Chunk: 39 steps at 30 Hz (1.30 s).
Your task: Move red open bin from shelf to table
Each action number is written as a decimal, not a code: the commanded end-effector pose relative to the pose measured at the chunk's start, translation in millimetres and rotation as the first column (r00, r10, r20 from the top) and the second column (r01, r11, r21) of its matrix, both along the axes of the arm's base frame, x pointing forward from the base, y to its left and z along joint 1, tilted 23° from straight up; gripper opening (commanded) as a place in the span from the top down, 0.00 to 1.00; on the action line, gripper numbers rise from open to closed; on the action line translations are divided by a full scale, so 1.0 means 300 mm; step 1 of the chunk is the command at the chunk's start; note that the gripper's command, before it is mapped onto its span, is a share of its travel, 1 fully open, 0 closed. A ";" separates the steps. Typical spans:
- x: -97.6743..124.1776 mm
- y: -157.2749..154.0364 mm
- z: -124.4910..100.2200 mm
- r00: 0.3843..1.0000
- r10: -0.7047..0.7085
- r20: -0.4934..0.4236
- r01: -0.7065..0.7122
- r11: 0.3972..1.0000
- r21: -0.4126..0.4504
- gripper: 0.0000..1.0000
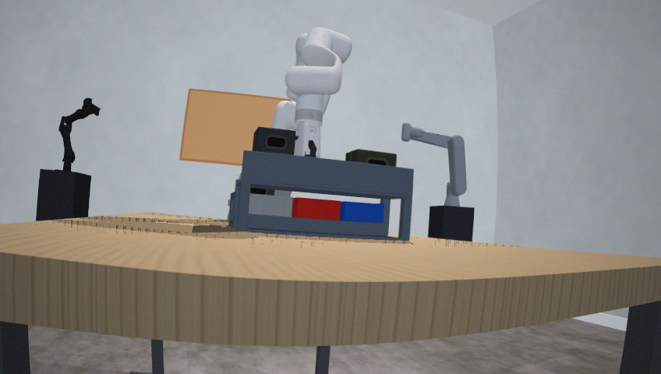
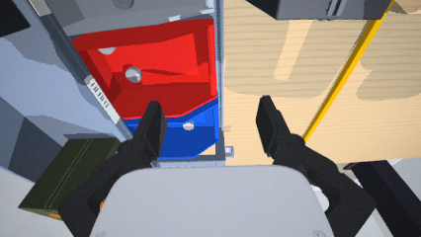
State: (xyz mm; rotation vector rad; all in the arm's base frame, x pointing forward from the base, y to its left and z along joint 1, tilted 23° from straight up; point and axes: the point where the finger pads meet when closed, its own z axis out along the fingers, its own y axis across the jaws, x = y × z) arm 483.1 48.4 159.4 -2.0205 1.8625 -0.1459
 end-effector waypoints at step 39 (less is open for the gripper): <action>0.032 0.021 -0.088 1.000 0.000 0.003 0.000 1.000 0.000 0.00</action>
